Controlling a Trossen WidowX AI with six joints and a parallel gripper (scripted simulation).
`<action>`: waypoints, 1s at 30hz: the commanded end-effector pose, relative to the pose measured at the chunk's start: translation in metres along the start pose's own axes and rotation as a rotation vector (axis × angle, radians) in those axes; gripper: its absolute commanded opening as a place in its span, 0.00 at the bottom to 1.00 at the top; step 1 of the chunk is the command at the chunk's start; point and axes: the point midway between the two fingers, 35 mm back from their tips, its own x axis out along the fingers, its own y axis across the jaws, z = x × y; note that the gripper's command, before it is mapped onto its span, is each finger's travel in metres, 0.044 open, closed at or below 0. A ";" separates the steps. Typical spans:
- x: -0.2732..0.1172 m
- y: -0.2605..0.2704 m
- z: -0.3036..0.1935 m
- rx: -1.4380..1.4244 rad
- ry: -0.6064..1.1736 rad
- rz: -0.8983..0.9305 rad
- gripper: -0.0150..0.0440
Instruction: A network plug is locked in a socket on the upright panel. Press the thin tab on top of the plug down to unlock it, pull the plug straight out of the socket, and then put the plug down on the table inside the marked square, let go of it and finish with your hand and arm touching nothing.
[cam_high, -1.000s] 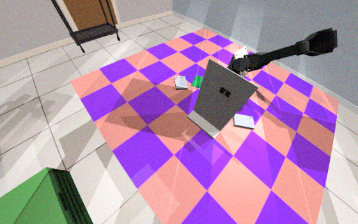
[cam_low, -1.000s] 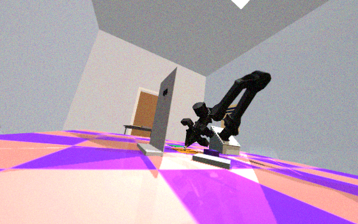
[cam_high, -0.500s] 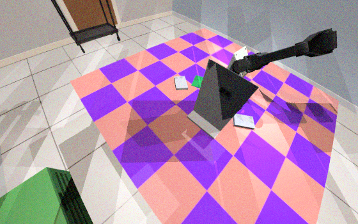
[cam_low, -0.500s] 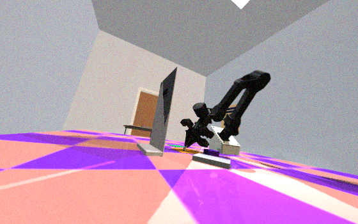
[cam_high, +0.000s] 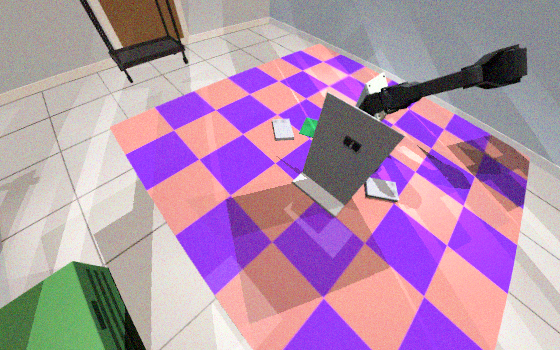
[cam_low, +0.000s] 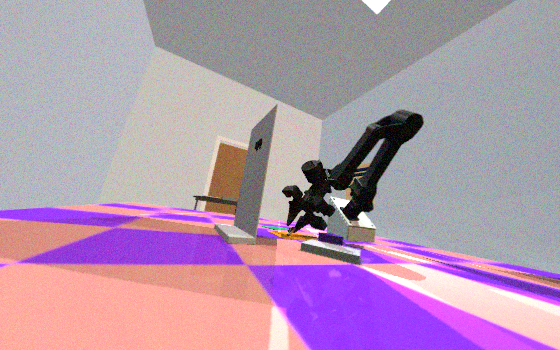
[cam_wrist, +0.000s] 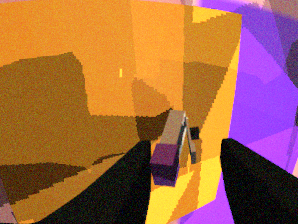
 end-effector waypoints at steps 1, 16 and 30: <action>0.000 0.000 0.000 -0.001 0.000 0.000 0.52; -0.012 0.000 -0.002 0.000 0.003 0.004 0.52; -0.024 0.001 -0.003 0.002 0.004 0.006 0.52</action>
